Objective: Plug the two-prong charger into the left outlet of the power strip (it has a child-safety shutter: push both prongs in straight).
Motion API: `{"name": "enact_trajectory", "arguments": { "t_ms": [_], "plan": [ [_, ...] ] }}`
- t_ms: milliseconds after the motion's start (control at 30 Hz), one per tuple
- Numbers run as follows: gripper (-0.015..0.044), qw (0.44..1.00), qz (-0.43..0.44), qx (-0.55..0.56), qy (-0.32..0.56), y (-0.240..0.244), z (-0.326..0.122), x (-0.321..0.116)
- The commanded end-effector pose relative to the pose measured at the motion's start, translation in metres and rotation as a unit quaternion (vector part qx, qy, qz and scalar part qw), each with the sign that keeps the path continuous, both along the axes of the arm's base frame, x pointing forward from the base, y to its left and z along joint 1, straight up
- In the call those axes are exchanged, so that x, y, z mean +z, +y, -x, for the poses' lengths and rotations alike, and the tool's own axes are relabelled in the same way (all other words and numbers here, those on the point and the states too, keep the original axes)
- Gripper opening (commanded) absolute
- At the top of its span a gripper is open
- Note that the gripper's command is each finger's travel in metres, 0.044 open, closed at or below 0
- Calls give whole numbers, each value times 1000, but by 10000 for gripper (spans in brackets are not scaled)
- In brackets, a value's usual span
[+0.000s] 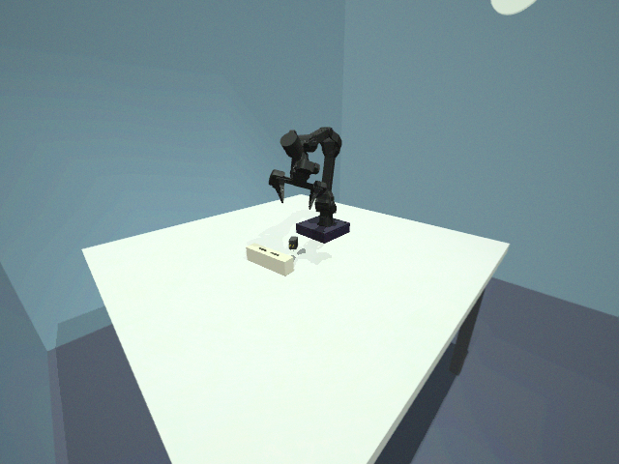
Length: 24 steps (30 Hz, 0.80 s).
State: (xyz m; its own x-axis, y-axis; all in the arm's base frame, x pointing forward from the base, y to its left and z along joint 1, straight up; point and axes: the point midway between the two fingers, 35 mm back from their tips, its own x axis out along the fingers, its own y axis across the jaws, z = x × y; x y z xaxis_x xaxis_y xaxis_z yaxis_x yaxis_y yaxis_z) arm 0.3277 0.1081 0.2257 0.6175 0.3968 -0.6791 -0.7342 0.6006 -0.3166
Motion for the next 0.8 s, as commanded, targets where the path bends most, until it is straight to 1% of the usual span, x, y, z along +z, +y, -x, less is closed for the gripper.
{"name": "enact_trajectory", "arguments": {
  "t_ms": [0,200,433,667,767],
  "plan": [
    [440,995,28,-57,79,-28,8,-42],
    [440,973,65,-127,182,-66,30,-91],
    [440,929,106,-196,295,-105,68,-135],
    [440,878,138,-244,388,-131,114,-163],
    [440,873,141,-248,396,-133,119,-165]
  ]
}}
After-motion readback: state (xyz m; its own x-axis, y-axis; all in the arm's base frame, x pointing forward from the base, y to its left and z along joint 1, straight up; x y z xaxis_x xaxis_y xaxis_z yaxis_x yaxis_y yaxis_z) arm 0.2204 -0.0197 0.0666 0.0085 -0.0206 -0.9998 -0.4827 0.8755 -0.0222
